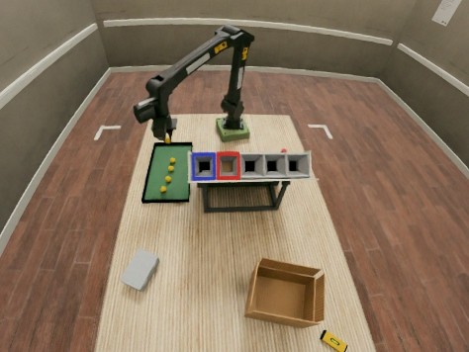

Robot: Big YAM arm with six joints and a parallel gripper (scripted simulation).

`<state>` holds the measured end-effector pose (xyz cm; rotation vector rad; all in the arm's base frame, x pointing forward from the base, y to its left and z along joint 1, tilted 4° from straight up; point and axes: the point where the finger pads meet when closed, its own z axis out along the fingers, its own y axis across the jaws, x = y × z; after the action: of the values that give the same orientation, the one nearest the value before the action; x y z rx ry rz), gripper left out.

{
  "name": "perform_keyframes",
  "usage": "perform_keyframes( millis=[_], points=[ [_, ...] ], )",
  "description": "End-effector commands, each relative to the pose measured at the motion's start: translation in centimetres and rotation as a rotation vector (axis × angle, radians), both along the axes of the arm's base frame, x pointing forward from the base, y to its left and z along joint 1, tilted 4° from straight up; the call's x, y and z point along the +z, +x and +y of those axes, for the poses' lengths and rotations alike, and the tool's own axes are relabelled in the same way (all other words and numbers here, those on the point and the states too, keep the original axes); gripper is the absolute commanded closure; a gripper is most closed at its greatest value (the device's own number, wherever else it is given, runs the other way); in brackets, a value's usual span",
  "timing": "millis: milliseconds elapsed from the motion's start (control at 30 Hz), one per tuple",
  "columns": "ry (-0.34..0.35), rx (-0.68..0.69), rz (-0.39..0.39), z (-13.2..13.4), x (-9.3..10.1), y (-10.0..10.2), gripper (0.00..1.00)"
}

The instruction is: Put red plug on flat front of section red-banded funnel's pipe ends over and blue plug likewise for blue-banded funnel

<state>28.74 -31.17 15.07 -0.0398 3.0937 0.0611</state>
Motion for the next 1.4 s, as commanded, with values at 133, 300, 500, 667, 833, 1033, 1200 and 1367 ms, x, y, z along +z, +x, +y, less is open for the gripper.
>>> perform_keyframes(
  millis=[133,300,500,667,833,1033,1200,1367],
  points=[
    [-0.033,-0.016,-0.081,2.0,3.9,1.7,1.0],
    [-0.028,-0.014,-0.142,5.8,6.9,2.8,1.0],
    [-0.021,-0.012,-0.217,10.3,10.5,4.2,1.0],
    [-0.022,-0.012,-0.252,12.1,12.2,4.9,1.0],
    [-0.024,-0.012,-0.311,15.0,15.0,6.0,1.0],
    [-0.027,-0.011,-0.382,18.5,18.4,7.3,1.0],
    [-0.027,-0.013,-0.404,19.7,19.5,7.8,1.0],
    [-0.025,-0.019,-0.429,21.1,20.8,8.3,1.0]
  ],
)
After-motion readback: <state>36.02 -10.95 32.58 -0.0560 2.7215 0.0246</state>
